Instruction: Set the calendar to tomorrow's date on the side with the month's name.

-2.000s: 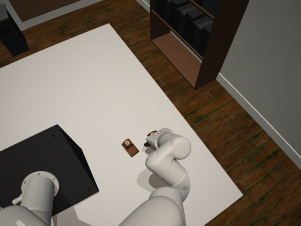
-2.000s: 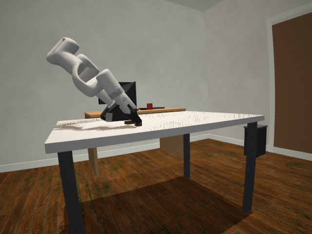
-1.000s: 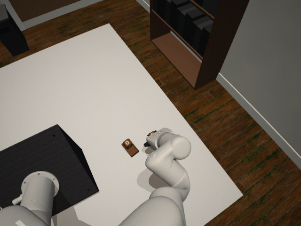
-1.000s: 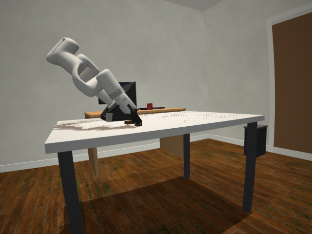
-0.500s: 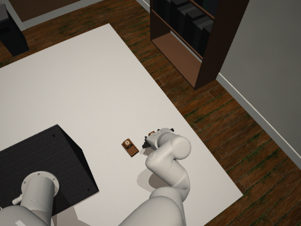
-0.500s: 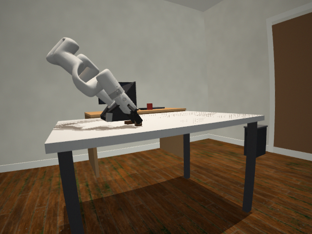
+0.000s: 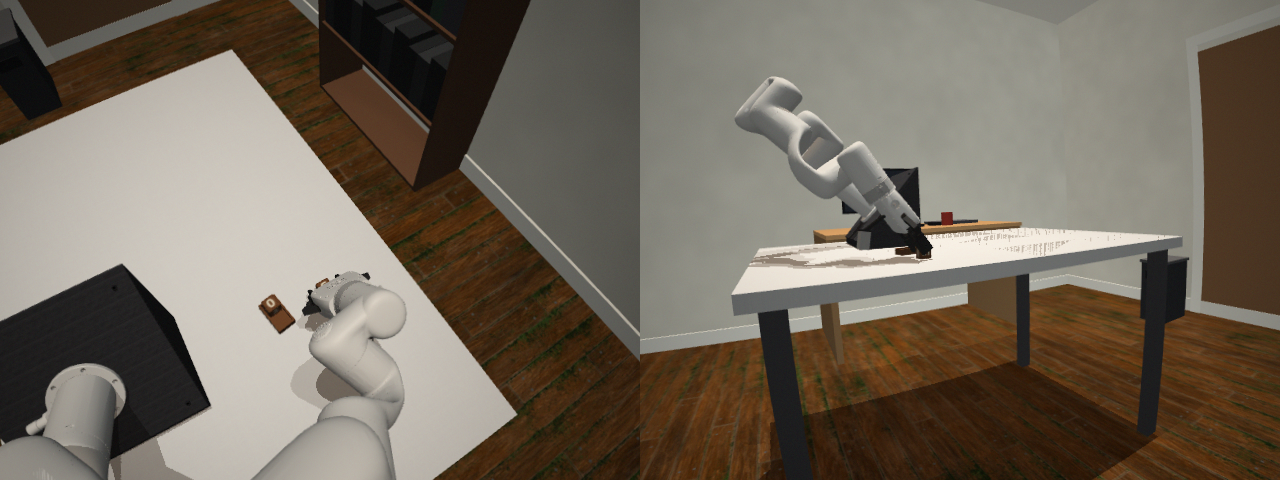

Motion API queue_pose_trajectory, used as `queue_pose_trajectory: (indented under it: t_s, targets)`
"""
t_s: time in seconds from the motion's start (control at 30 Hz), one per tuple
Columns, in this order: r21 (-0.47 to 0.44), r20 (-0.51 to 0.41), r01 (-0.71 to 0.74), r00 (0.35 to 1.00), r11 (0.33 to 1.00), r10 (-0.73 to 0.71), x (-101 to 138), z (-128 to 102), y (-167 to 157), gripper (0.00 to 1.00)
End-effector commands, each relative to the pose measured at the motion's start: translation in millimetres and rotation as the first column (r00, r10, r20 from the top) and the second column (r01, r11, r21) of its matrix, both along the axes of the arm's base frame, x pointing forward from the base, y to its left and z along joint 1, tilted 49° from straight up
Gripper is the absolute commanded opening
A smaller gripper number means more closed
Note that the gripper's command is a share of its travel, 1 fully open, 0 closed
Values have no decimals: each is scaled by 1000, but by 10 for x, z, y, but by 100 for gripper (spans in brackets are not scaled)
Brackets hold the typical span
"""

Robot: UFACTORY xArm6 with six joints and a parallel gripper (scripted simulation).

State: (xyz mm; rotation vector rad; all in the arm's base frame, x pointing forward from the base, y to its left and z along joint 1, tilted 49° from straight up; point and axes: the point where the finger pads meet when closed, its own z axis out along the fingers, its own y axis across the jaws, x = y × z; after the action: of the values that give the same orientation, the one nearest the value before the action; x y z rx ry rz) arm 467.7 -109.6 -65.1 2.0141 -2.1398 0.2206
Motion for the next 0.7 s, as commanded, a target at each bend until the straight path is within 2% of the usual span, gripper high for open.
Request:
queue_pose_trajectory:
  t_s: [0.0, 0.67]
  targets:
    - [0, 3, -2, 1000, 1000, 2, 13, 11, 9, 69]
    - [0, 3, -2, 1000, 1000, 2, 39, 296, 336, 69]
